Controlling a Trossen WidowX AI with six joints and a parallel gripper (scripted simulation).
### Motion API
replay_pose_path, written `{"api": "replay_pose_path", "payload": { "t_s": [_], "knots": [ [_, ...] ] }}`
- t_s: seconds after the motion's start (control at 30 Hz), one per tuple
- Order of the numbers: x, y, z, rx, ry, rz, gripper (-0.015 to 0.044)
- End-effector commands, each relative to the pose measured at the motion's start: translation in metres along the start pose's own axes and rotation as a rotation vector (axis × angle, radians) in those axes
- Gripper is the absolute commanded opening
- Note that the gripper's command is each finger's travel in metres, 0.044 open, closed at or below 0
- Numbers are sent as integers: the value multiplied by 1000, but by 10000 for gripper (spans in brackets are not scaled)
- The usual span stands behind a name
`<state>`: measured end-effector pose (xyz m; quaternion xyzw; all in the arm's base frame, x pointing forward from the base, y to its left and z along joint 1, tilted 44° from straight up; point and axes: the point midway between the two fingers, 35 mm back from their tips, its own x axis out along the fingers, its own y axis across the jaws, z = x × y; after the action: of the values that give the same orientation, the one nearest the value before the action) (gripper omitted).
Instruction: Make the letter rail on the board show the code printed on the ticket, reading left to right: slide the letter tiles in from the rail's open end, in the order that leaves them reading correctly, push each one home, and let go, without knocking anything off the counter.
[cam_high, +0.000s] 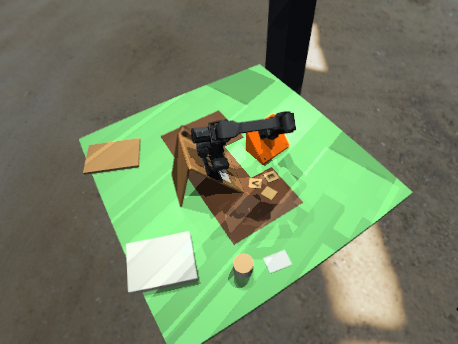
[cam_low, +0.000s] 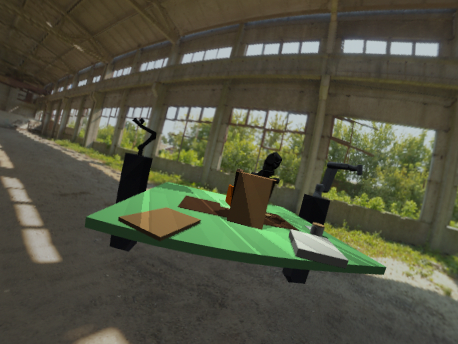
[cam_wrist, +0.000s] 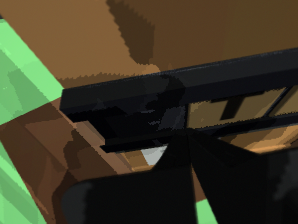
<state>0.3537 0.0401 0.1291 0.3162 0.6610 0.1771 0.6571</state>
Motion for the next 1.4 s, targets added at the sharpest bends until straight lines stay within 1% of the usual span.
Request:
{"api": "replay_pose_path", "payload": {
  "t_s": [0.0, 0.87, 1.37],
  "knots": [
    [1, 1, 2, 4, -2, 3, 0],
    [11, 2, 10, 3, -2, 4, 0],
    [10, -3, 9, 4, -2, 4, 0]
  ]
}}
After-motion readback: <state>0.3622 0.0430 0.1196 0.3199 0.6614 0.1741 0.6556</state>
